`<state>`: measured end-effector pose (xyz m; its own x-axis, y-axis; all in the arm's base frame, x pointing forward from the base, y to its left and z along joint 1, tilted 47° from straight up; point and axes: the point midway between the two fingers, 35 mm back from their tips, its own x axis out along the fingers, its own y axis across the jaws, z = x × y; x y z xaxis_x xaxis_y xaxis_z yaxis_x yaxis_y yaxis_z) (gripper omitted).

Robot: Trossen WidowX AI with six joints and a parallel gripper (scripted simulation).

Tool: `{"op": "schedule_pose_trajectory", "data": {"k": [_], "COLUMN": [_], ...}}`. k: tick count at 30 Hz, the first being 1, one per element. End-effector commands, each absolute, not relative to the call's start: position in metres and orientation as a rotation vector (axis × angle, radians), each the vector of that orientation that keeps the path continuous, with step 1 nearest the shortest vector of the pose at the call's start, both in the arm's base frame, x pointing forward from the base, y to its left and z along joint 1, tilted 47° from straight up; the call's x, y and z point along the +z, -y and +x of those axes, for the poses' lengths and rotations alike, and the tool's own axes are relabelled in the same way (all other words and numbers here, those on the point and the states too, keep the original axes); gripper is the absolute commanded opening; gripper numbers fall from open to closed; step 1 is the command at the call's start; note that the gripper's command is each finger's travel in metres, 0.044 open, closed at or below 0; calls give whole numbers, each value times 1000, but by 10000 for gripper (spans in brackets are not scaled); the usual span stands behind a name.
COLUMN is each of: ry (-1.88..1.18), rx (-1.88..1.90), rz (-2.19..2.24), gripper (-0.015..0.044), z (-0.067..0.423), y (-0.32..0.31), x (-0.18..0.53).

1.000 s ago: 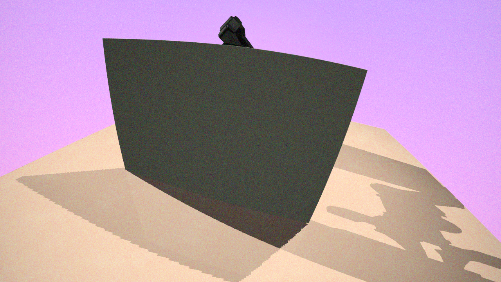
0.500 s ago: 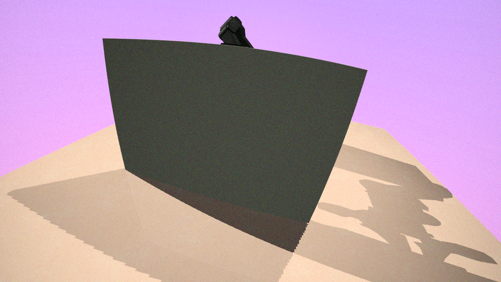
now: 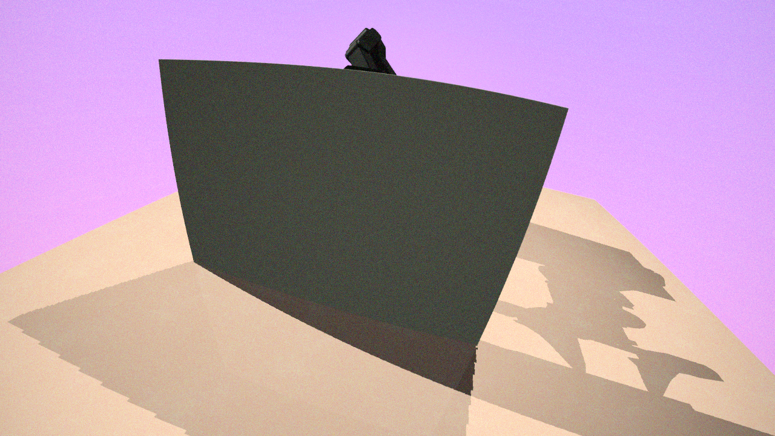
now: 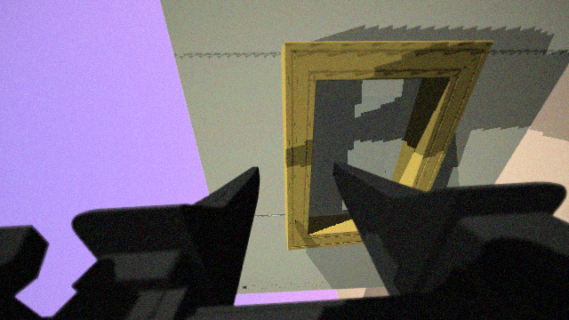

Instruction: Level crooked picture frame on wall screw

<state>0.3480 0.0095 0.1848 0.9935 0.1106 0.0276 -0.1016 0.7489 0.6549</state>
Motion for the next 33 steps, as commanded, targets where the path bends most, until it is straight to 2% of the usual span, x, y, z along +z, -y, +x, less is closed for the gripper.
{"op": "schedule_pose_trajectory", "data": {"k": [1,8,14,23,33], "ry": [-10,-6,-3,-9,-9], "rx": [120,125,122,124,124], "rz": [676,603,614,606,605], "gripper": [260,260,260,260,260], "z": [322,276,277,240,237], "y": [-5,0,-13,-45,-47], "x": [185,173,184,206,207]}}
